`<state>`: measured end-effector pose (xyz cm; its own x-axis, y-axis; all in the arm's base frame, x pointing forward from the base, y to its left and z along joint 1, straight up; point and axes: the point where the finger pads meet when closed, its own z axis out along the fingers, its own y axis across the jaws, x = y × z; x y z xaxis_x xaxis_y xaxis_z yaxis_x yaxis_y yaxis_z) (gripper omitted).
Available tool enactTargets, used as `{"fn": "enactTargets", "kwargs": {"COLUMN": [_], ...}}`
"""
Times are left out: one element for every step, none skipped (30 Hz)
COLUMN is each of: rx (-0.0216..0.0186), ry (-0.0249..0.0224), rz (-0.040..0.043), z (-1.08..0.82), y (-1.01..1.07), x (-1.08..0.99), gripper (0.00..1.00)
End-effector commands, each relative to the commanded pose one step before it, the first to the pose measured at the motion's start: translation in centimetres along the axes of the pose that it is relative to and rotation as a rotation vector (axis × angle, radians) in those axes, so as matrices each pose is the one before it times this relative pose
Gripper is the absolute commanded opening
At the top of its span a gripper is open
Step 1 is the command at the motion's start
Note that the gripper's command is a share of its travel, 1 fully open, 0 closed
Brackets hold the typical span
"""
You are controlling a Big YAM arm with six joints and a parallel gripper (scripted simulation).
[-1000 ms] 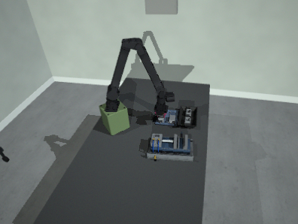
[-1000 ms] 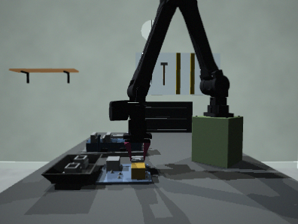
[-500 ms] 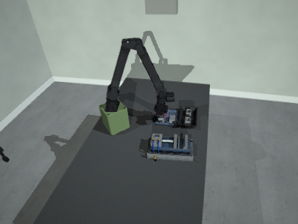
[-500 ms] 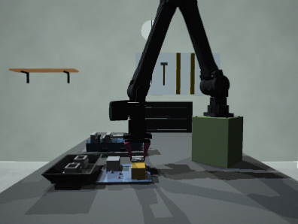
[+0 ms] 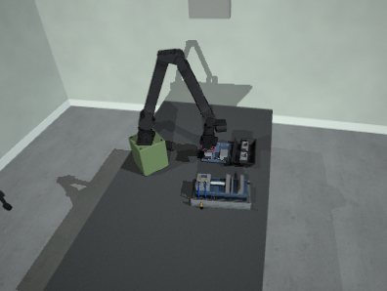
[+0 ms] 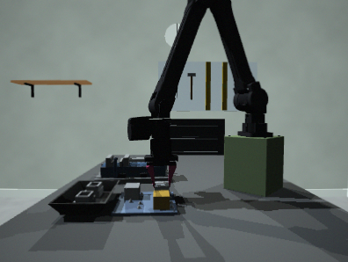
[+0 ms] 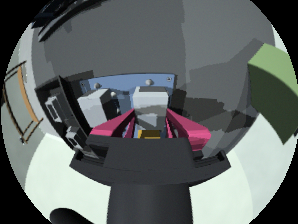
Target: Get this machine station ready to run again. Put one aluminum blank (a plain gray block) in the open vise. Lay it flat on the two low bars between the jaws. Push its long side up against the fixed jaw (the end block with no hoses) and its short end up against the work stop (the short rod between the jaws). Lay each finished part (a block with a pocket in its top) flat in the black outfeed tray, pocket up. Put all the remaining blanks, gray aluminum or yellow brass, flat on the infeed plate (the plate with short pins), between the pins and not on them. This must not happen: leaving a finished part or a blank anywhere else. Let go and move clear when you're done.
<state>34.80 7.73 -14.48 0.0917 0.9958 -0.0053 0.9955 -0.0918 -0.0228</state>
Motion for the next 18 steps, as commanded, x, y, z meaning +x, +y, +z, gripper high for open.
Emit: {"fn": "enactTargets", "kwargs": {"rx": [-0.03601,0.00084,0.0006,0.0,0.0,-0.00131,-0.00129,-0.00101,-0.00082,-0.00065,-0.00055,-0.00049,-0.00045,-0.00048,-0.00051,-0.00062,-0.00071,-0.00087], "ry": [0.00925,-0.00024,-0.00017,0.0,0.0,0.00046,0.00045,0.00035,0.00029,0.00023,0.00019,0.00017,0.00016,0.00017,0.00017,0.00021,0.00024,0.00029], "rz": [-0.0007,0.0,0.0,0.0,0.0,0.0,0.0,0.0,0.0,0.0,0.0,0.0,0.0,0.0,0.0,0.0,0.0,0.0], "z": [-2.172,-0.149,-0.159,0.0,0.0,-0.198,-0.204,-0.205,-0.209,-0.211,-0.215,-0.22,-0.224,-0.23,-0.234,-0.241,-0.246,-0.253], "y": [1.047,-0.052,-0.039,0.0,0.0,0.076,0.074,0.057,0.047,0.037,0.031,0.028,0.025,0.028,0.028,0.036,0.04,0.05], "x": [0.612,-0.017,-0.013,0.0,0.0,0.025,0.024,0.018,0.015,0.012,0.01,0.008,0.007,0.008,0.009,0.011,0.012,0.016], "gripper": [0.0,0.0,0.0,0.0,0.0,0.0,0.0,0.0,0.0,0.0,0.0,0.0,0.0,0.0,0.0,0.0,0.0,0.0]}}
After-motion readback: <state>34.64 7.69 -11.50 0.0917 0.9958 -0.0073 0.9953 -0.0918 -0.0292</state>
